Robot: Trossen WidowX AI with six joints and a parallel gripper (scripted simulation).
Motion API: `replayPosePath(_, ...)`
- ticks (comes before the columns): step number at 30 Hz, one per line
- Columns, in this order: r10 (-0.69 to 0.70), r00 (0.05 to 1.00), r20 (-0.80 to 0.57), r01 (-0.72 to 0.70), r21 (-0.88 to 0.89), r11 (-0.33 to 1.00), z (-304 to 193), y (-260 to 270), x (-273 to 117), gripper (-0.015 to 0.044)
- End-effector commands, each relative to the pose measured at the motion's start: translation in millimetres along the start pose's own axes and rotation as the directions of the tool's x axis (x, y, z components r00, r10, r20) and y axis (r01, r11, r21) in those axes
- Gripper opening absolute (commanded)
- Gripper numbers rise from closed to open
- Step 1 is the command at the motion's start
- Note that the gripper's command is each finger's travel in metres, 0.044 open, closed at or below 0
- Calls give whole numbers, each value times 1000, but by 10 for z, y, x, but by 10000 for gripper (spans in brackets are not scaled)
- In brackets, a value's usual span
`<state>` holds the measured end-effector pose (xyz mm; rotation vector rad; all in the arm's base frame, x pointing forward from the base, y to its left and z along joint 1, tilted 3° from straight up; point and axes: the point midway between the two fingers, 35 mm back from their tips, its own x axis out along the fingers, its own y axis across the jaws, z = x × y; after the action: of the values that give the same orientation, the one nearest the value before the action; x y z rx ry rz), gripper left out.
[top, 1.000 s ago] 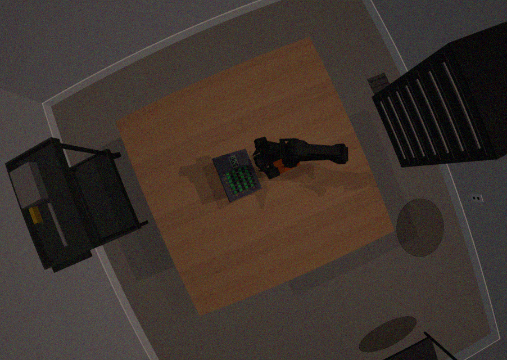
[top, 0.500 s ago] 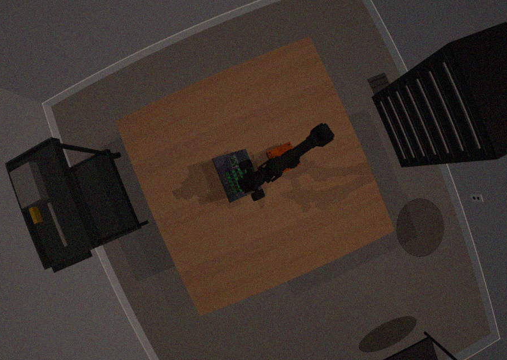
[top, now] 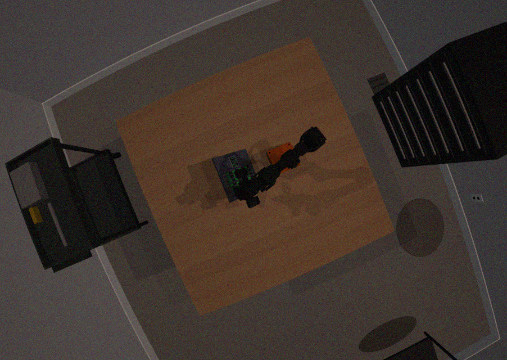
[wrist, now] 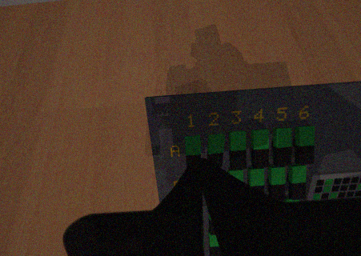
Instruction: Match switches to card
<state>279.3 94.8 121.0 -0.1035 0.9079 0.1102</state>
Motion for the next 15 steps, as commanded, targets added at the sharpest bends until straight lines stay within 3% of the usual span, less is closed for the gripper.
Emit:
replayPosePath(1,5,1000,-2,-5,-6,1000,-2,8,44,0)
replayPosePath(15,5,1000,-1,-5,-6,1000,3,9,234,0)
